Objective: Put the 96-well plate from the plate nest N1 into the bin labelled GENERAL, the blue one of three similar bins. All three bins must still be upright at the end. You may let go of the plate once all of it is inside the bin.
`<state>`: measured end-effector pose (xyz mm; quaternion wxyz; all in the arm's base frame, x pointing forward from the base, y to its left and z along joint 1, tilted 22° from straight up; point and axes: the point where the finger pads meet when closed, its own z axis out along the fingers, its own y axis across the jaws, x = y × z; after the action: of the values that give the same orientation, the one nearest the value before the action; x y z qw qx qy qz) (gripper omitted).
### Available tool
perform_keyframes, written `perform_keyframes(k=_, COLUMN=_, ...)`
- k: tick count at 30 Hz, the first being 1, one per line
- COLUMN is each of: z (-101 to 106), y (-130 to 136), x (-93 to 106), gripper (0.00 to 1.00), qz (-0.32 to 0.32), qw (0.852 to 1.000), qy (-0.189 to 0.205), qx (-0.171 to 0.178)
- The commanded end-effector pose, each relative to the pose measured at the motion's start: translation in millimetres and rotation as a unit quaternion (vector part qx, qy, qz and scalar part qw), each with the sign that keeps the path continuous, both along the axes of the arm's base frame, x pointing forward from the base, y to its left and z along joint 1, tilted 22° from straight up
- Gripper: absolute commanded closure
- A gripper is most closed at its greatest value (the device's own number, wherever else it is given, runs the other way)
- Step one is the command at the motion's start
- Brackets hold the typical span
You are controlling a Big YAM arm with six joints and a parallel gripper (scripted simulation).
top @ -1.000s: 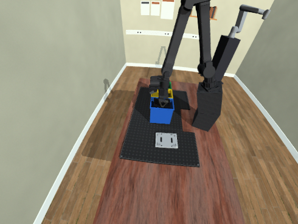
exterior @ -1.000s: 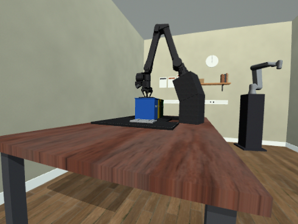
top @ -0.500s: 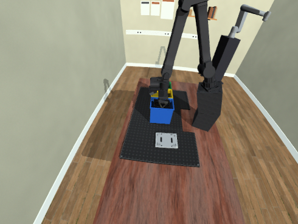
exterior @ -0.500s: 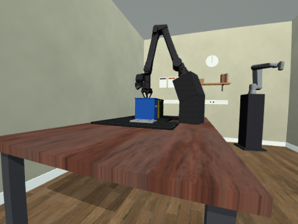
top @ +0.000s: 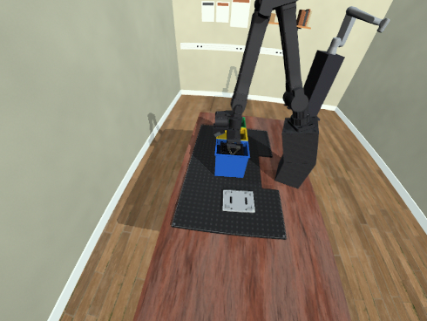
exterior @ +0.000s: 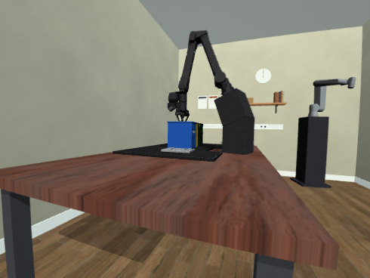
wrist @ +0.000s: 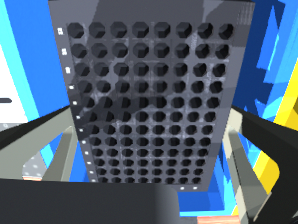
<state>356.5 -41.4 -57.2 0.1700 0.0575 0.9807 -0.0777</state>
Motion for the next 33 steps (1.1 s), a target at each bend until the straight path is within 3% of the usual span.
perform_keyframes(k=1, z=3.1, y=-1.6, x=4.1, gripper=1.00, qz=-0.001, qw=1.000, qy=-0.007, qx=0.000)
perform_keyframes(k=6, z=3.0, y=-1.7, x=3.9, gripper=1.00, qz=-0.001, qw=1.000, qy=-0.007, qx=0.000)
perform_keyframes(k=7, z=3.0, y=-1.7, x=3.9, gripper=0.01, qz=-0.001, qw=1.000, qy=-0.007, qx=0.000)
perform_keyframes(k=27, z=3.0, y=-1.7, x=3.9, gripper=0.01, qz=-0.001, qw=1.000, qy=-0.007, qx=0.000)
perform_keyframes(k=28, z=3.0, y=-1.7, x=3.9, gripper=0.18, qz=-0.001, qw=1.000, qy=-0.007, qx=0.000)
perform_keyframes(k=33, z=3.0, y=-1.7, x=3.9, gripper=0.18, qz=-0.001, qw=1.000, qy=-0.007, qx=0.000)
